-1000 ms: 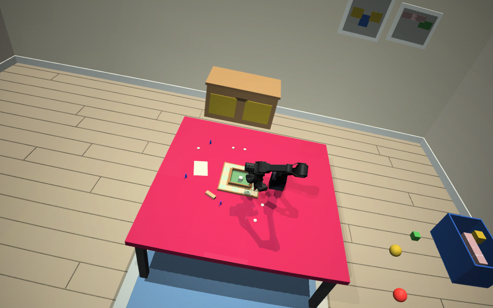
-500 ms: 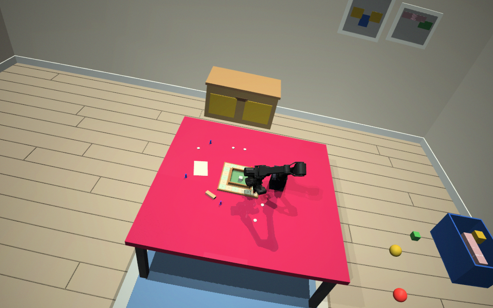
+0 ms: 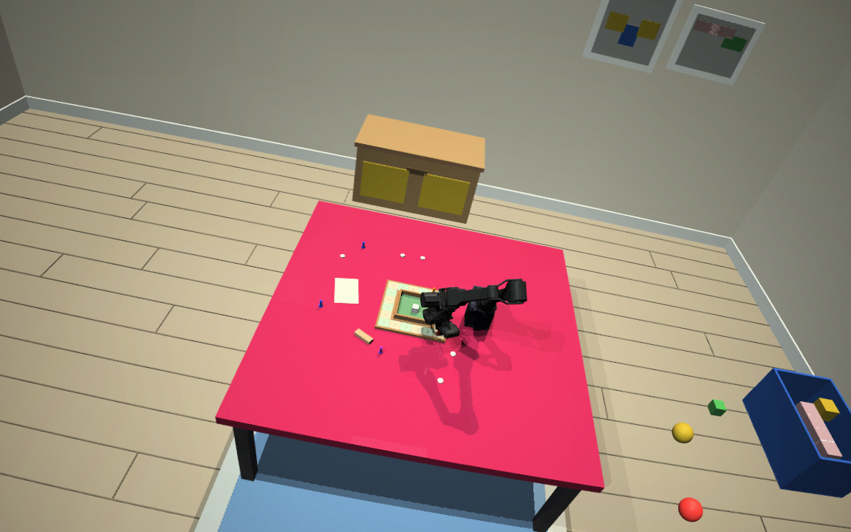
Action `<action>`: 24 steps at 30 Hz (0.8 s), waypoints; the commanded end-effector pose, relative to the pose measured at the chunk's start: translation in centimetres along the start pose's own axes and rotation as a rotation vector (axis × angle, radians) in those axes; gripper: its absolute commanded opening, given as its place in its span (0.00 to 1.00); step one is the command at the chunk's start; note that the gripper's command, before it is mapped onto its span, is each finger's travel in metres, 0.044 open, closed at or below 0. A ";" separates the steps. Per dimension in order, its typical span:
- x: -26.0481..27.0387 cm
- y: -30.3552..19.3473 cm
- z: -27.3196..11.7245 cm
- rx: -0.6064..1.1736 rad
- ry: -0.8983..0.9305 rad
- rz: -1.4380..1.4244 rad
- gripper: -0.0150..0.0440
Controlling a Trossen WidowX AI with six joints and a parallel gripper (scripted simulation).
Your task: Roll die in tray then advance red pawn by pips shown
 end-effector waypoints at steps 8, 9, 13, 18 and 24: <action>0.0 0.1 -5.0 0.009 -0.003 0.006 0.97; 0.0 0.1 -5.0 0.009 -0.003 0.006 1.00; -0.6 0.1 -5.4 0.010 -0.012 0.029 1.00; -4.6 -0.6 -8.0 0.019 -0.055 0.196 1.00; -8.7 -2.9 -11.4 0.022 -0.044 0.397 1.00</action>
Point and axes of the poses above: the point midway between the two fingers, 35 mm back from their tips, its own z axis out along the fingers, its own x axis across the jaws, y = z × x, the point moved 3 cm from there along -z, back along the fingers, and after that the axes turned 2 degrees about z, right-handed, at the moved point
